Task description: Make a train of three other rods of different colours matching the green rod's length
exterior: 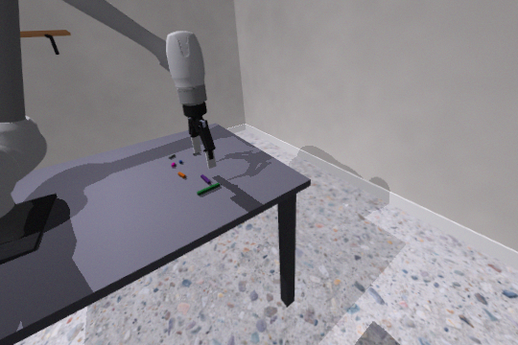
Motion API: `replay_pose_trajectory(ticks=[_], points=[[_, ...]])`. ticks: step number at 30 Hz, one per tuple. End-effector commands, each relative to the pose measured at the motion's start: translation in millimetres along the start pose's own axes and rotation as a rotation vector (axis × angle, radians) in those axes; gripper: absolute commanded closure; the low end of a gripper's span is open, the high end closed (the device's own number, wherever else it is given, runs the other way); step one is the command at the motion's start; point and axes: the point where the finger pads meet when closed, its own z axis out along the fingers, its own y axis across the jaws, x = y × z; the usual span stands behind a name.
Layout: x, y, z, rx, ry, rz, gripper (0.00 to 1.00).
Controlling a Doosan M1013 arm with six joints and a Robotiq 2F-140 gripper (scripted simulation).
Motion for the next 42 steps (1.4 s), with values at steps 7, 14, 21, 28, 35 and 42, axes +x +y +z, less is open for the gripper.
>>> replay_pose_trajectory(ticks=[7, 14, 21, 28, 35, 42], points=[[0.0, 0.0, -0.1, 0.0, 0.0, 0.0, 0.0], [0.0, -0.8, -0.1, 0.0, 0.0, -0.033, 0.0], [-0.3, -6.0, -0.1, 0.0, 0.0, -0.25, 0.0], [-0.7, -13.6, -0.1, 0.0, 0.0, -0.564, 0.0], [-0.9, -20.1, -0.1, 0.0, 0.0, -0.83, 0.0], [-1.0, -26.0, -0.2, 0.0, 0.0, -1.07, 0.0]])
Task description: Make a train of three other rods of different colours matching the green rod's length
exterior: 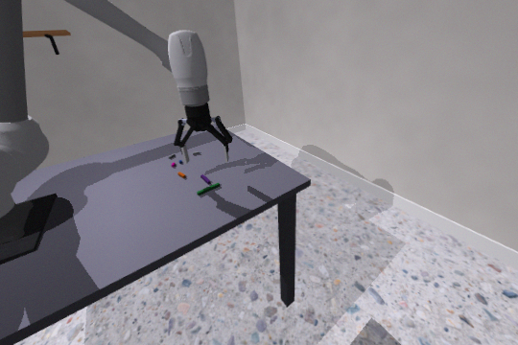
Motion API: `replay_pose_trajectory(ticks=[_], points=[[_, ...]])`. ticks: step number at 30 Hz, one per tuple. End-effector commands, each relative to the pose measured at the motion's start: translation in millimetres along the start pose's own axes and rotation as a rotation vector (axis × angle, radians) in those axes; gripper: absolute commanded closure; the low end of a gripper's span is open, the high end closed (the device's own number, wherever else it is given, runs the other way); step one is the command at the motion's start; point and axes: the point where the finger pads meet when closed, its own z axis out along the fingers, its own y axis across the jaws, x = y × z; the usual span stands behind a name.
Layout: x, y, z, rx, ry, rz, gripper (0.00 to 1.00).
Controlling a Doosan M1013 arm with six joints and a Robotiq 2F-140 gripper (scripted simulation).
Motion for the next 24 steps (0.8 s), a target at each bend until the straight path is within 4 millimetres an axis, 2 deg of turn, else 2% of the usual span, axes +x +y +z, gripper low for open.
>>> replay_pose_trajectory(ticks=[1, 11, 24], points=[[3.1, -2.3, -0.1, -0.005, -0.013, -0.167, 0.0], [10.5, -7.8, 0.0, -0.003, -0.014, -0.544, 0.0], [11.6, -8.6, 0.1, -0.002, -0.014, -0.599, 0.0]])
